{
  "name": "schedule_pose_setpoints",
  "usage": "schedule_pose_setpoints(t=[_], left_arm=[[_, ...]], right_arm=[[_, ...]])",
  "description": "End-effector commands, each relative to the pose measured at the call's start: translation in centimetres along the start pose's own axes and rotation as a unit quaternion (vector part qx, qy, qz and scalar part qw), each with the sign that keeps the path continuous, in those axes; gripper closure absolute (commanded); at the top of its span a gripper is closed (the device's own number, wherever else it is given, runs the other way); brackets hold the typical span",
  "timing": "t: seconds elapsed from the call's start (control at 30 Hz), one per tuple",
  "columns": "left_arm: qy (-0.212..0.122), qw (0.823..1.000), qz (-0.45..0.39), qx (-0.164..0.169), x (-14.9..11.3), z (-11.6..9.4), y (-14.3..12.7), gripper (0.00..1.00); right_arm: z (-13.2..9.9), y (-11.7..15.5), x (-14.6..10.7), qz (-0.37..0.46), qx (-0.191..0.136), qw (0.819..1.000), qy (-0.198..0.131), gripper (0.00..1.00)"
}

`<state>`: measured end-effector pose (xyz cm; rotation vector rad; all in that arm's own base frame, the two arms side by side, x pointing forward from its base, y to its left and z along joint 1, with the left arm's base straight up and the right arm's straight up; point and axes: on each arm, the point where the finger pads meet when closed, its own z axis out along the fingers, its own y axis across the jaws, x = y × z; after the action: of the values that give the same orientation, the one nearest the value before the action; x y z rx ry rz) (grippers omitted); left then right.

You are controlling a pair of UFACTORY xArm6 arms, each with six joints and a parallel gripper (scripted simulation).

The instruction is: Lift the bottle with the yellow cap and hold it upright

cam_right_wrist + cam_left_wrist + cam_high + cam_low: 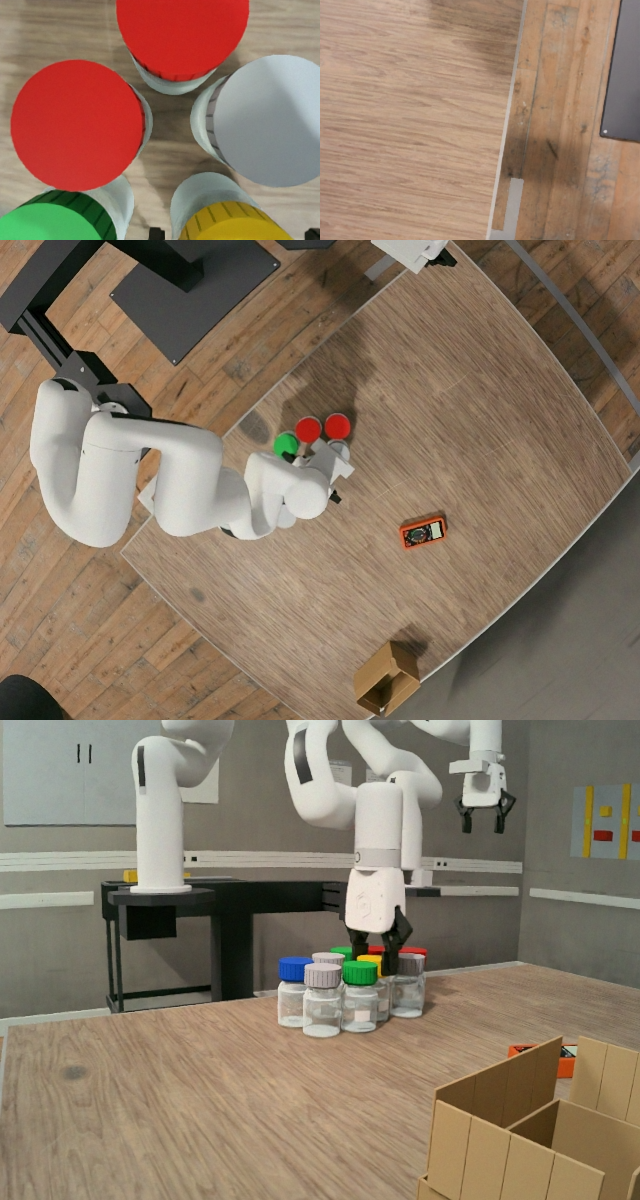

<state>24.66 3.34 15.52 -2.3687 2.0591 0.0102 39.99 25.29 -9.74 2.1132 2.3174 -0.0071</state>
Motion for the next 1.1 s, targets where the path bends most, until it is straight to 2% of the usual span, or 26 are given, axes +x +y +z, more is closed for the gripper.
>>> schedule_pose_setpoints(t=[0.0,0.43,0.47,1.07], left_arm=[[0.000,1.000,0.000,0.002,0.00,-0.13,-0.12,0.00],[0.000,1.000,0.000,0.002,0.00,-0.13,-0.12,0.00],[0.000,1.000,0.000,0.002,0.00,-0.13,-0.12,0.00],[0.000,1.000,0.000,0.002,0.00,-0.13,-0.12,0.00]], right_arm=[[0.65,0.09,0.05,0.000,-0.002,1.000,0.001,0.24],[0.65,0.08,0.04,0.000,-0.002,1.000,0.001,0.24],[0.65,0.08,0.04,0.000,-0.002,1.000,0.001,0.45],[0.65,0.08,0.04,0.000,-0.002,1.000,0.001,0.45]])
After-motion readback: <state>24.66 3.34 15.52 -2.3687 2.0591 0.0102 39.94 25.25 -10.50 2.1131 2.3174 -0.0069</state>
